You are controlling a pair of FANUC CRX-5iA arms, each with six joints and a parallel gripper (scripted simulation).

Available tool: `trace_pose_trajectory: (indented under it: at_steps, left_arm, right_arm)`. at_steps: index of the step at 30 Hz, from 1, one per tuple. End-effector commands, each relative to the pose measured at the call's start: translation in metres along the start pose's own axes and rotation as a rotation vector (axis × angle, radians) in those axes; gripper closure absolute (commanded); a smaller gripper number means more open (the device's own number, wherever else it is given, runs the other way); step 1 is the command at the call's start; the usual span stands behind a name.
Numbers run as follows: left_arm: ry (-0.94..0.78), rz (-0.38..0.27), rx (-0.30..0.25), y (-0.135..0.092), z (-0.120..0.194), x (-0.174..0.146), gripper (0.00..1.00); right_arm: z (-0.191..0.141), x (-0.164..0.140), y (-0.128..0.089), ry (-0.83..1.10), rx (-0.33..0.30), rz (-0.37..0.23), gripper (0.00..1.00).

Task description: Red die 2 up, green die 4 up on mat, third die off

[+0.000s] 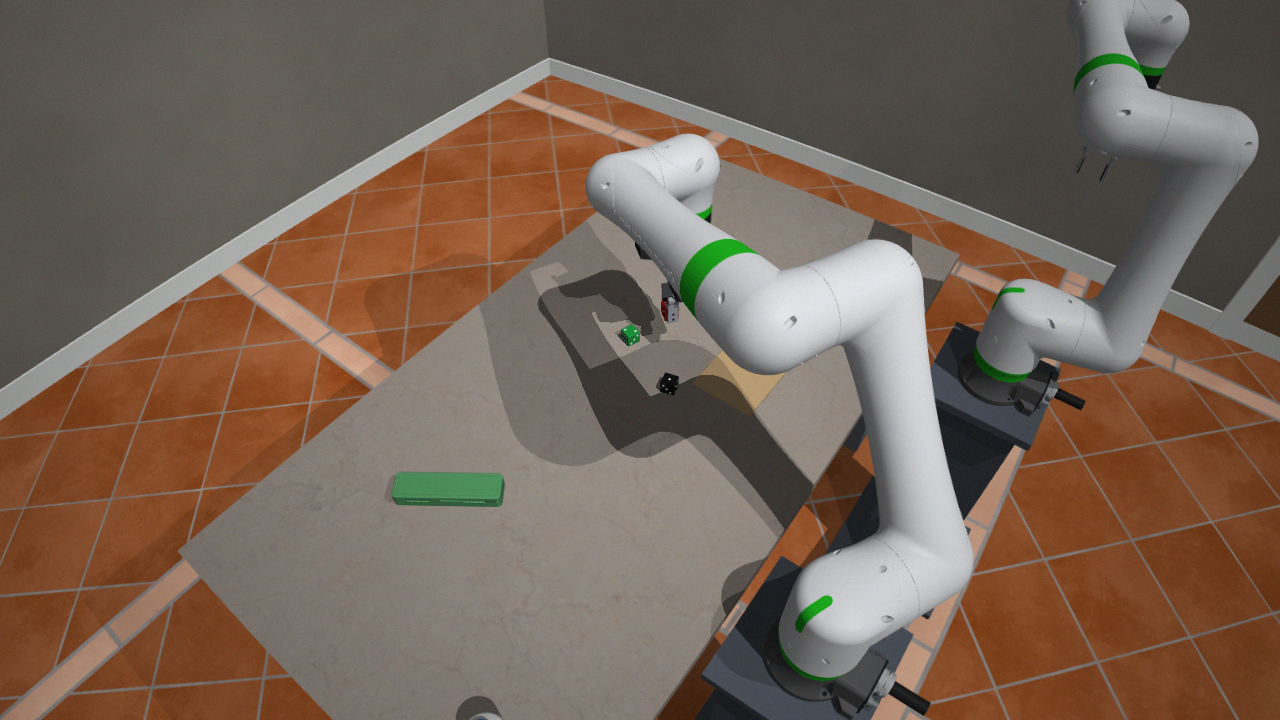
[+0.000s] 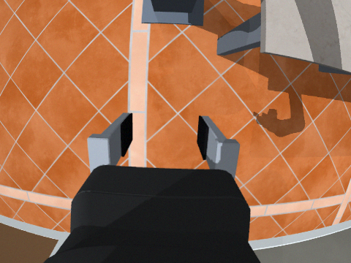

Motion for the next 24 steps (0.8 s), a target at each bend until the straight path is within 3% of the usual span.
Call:
trace_pose_trajectory:
  at_steps: [1, 4, 6, 18, 21, 24]
  left_arm:
    - [-0.174, 0.005, 0.007, -0.003, -0.012, 0.005, 0.43]
    - [-0.175, 0.005, 0.007, -0.003, -0.012, 0.005, 0.43]
    - [-0.314, 0.004, 0.007, -0.004, -0.021, 0.009, 0.43]
    - [-0.669, 0.003, 0.008, -0.006, -0.046, 0.022, 0.43]
    - [-0.674, 0.003, 0.008, -0.006, -0.046, 0.022, 0.43]
    - [-0.83, 0.003, 0.008, -0.007, -0.056, 0.029, 0.43]
  right_arm:
    - [0.0, 0.0, -0.001, 0.0, 0.0, -0.002, 0.0]
    - [0.0, 0.0, -0.001, 0.0, 0.0, -0.002, 0.0]
    - [0.0, 0.0, -0.001, 0.0, 0.0, -0.002, 0.0]
    - [0.0, 0.0, -0.001, 0.0, 0.0, -0.002, 0.0]
    - [0.0, 0.0, -0.001, 0.0, 0.0, -0.002, 0.0]
    - [0.0, 0.0, -0.001, 0.0, 0.0, -0.002, 0.0]
Point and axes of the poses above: on each arm, the point where the finger pads meet when closed, its own y axis out along the fingers, its own z axis across the jaws, x = y × z, the point moved 10 cm from there along -y, back along the fingers, and after that the axes turned 3 degrees about y, right-handed, at the moved point
